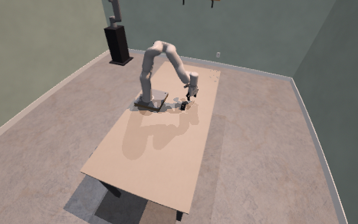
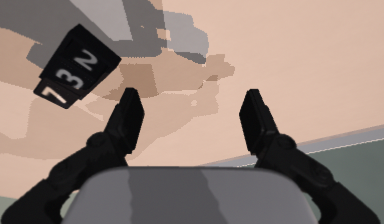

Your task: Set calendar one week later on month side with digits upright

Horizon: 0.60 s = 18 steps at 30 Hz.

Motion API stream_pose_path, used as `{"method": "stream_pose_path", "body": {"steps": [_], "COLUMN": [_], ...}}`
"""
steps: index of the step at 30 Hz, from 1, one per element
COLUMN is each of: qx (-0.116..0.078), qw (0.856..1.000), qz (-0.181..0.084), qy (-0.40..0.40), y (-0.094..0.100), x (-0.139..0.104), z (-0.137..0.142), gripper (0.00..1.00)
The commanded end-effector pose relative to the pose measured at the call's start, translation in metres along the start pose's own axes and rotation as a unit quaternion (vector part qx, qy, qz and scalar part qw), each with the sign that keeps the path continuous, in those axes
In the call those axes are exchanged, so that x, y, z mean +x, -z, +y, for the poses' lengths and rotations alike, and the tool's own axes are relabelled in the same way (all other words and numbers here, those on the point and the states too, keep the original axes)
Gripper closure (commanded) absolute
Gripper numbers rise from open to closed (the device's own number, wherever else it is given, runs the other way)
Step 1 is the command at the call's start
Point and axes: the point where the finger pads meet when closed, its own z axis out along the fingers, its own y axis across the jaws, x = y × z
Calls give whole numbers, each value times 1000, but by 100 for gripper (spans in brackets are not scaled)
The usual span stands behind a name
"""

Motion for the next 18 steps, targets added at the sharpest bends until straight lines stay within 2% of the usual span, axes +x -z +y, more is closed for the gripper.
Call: {"method": "stream_pose_path", "body": {"steps": [1, 4, 8, 11, 18], "qx": [-1, -1, -1, -1, -1], "qw": [999, 994, 993, 993, 980], "qz": [-1, -1, -1, -1, -1], "qy": [-50, -107, -116, -120, -201], "y": [2, 2, 2, 2, 2], "x": [-4, -6, -20, -20, -25], "z": [-1, -3, -14, -14, -18], "gripper": [0, 0, 0, 0, 0]}}
